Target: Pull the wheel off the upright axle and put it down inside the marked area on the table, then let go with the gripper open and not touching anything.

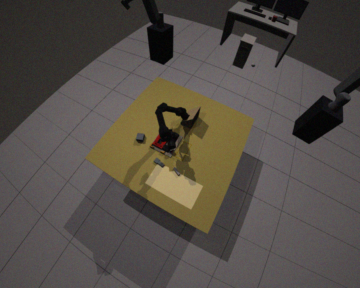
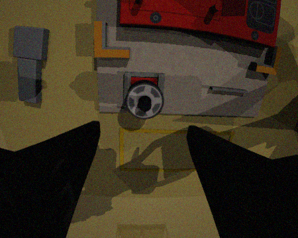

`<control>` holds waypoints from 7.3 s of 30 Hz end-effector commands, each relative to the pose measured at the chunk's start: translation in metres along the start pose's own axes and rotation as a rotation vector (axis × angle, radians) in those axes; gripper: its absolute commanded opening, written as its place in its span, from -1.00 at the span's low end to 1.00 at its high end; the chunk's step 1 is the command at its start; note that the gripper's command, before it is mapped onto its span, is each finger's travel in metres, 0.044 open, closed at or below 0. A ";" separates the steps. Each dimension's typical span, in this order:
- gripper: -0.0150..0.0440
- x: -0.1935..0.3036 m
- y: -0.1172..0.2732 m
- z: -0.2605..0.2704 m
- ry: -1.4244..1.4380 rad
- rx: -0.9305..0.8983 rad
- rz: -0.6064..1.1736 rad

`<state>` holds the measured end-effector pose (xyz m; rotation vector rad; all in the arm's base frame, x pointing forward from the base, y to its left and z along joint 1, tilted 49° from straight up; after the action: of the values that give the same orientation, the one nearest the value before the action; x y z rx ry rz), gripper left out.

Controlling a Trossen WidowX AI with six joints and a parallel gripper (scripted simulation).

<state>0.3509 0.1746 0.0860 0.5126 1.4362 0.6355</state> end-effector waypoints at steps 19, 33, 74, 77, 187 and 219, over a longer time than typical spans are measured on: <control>0.21 -0.002 -0.068 -0.001 -0.003 0.009 -0.005; -0.49 -0.002 -0.067 -0.001 -0.003 0.009 -0.005; -0.49 -0.001 -0.053 -0.001 -0.002 0.004 -0.004; -0.49 -0.001 -0.052 -0.001 -0.002 0.004 -0.004; -0.49 0.095 -0.029 -0.071 0.000 -0.002 0.003; 0.53 0.094 -0.056 -0.071 -0.002 0.000 0.003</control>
<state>0.2888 0.1725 -0.0438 0.5155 1.4488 0.6155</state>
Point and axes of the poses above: the point midway between the two fingers, 35 mm back from their tips, its own y axis back along the fingers, its own z axis across the jaws, x = y × z, the point moved 9 cm from there along y, back along the fingers, and after that the axes turned 4 degrees about -y, right-handed, at the moved point
